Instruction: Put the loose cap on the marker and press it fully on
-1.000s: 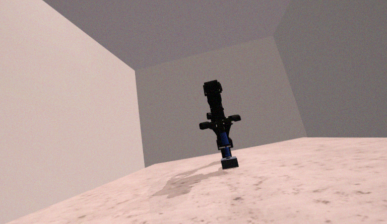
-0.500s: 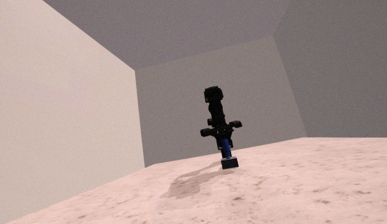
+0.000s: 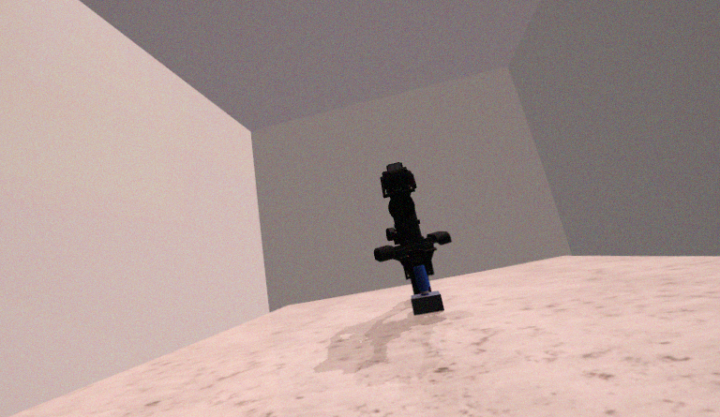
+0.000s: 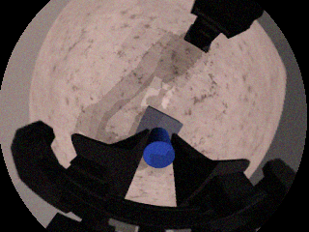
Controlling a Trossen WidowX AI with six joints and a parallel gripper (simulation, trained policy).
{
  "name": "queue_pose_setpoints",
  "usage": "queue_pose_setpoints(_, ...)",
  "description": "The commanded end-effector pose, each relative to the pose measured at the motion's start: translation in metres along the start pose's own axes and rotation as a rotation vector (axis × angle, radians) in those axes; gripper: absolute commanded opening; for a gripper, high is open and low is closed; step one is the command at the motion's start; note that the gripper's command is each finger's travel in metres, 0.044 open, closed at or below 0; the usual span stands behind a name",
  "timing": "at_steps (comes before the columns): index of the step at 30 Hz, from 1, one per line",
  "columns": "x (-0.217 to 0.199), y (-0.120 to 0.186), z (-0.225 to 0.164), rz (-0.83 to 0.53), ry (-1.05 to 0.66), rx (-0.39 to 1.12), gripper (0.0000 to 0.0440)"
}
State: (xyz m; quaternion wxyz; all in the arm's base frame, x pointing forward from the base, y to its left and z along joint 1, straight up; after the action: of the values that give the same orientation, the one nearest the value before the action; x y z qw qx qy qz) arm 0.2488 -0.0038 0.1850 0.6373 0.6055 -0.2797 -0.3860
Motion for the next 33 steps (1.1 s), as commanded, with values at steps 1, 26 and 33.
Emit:
queue_pose_setpoints(1,0.002,-0.018,-0.001,-0.013,0.017,-0.020,0.0006)
queue_pose_setpoints(26,0.006,-0.030,0.003,0.031,0.078,-0.028,0.0060)
queue_pose_setpoints(33,0.007,-0.031,0.004,0.036,0.084,-0.027,0.0069)
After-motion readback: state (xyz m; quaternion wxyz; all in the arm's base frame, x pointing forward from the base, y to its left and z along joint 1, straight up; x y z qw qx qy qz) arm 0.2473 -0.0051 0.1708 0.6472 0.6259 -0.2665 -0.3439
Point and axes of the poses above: the point midway between the two fingers, 35 mm back from their tips, its own y axis back along the fingers, its own x axis across the jaws, z = x × y, the point moved 8 cm from there along y, back along the fingers, and after that the axes turned 15 degrees about y, right-handed, at the moved point
